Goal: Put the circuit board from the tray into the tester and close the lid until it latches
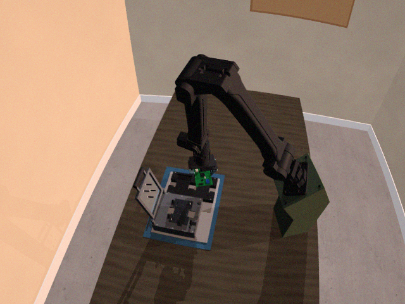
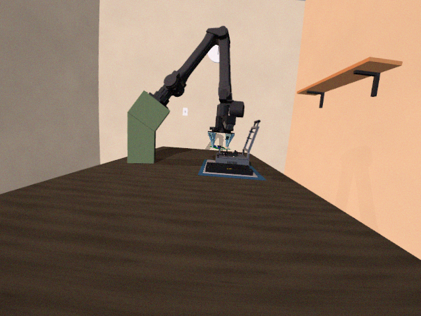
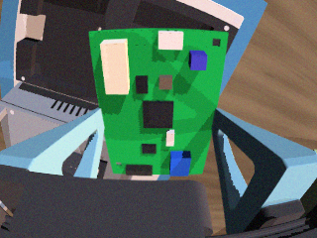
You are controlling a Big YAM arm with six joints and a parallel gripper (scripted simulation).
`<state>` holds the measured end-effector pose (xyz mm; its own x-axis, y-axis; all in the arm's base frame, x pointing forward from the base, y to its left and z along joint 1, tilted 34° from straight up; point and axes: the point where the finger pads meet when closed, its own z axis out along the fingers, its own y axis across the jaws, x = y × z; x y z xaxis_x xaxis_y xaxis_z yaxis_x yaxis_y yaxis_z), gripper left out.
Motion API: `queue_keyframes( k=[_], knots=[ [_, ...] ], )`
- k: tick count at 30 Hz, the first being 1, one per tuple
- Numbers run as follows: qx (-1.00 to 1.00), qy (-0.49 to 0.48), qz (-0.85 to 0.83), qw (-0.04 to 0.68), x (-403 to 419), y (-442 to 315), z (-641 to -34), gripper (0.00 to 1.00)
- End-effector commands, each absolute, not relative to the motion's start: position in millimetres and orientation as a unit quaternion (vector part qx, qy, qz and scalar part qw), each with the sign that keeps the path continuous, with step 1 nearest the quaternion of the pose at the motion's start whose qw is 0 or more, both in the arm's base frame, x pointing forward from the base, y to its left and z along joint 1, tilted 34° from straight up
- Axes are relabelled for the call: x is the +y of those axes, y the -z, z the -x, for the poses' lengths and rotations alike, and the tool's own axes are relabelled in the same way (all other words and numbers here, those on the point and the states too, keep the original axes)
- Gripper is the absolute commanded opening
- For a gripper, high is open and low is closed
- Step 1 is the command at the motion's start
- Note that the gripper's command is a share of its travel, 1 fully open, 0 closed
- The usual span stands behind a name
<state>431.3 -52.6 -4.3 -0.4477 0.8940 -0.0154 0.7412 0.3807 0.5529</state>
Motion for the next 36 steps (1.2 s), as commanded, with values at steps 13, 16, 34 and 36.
queue_keyframes(
  k=[13,16,34,36],
  knots=[
    [0.877,-0.217,-0.379,0.2,-58.1,-4.9,-432.8,0.72],
    [0.881,-0.215,-0.37,0.202,-58.1,-4.9,-432.8,0.72],
    [0.934,-0.175,-0.203,0.238,-58.0,-5.2,-433.0,0.72],
    [0.938,-0.169,-0.18,0.242,-58.0,-5.2,-433.0,0.72]
  ],
)
